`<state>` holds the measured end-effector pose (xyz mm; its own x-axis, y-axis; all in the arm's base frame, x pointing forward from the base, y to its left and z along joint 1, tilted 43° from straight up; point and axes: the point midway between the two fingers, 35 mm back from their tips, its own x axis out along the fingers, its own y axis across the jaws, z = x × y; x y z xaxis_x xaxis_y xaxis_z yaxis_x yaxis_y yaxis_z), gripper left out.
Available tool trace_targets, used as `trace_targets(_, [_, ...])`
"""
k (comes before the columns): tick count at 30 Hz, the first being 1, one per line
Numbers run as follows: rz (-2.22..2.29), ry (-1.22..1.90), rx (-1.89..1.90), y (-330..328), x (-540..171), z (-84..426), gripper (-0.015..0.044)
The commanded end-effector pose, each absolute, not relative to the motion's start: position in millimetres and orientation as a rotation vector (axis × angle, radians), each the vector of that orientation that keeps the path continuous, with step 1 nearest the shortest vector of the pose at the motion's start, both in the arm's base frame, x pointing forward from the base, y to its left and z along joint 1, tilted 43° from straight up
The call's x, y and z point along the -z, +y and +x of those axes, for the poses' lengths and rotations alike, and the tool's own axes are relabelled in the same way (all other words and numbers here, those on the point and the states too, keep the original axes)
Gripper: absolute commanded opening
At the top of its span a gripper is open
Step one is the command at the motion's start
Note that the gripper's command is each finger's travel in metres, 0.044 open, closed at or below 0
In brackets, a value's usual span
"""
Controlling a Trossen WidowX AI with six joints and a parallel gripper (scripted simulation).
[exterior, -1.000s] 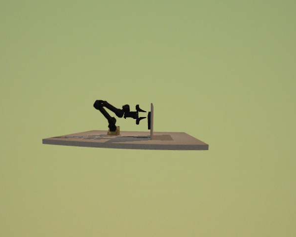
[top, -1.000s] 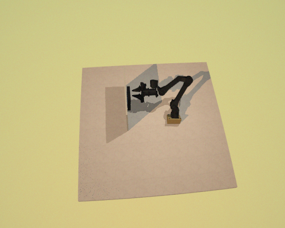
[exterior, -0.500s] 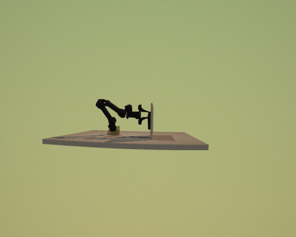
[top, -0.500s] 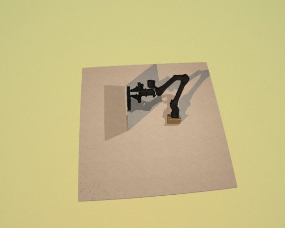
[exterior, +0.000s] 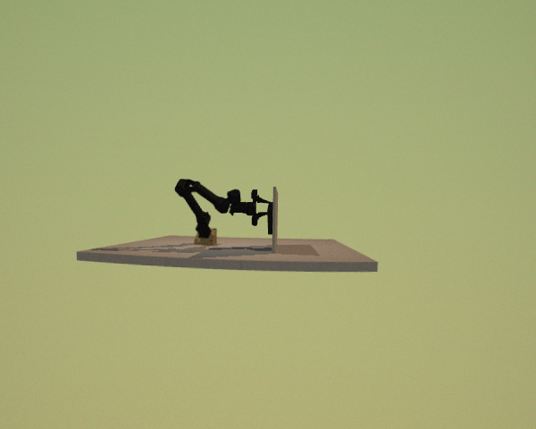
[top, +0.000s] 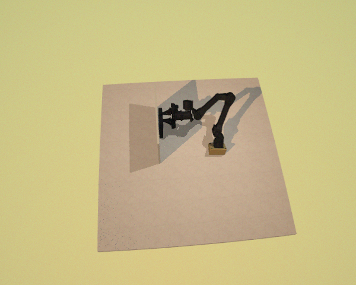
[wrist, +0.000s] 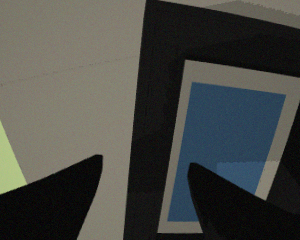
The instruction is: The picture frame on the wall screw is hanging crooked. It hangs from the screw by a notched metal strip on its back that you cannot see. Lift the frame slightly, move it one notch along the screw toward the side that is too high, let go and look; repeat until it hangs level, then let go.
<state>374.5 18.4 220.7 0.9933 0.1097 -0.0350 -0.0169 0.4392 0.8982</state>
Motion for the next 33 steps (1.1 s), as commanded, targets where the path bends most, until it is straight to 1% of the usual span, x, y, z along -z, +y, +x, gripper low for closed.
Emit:
trace_targets(1, [1.114,0.089,-0.075,17.8,-221.0,374.7,0.026])
trace_targets(18, [1.114,0.089,-0.075,17.5,-221.2,374.8,0.026])
trace_targets(24, [1.114,0.089,-0.075,17.5,-221.2,374.8,0.0103])
trace_targets(31, [1.114,0.089,-0.075,17.5,-221.2,374.8,0.0056])
trace_targets(33, [1.114,0.089,-0.075,17.5,-221.2,374.8,0.0003])
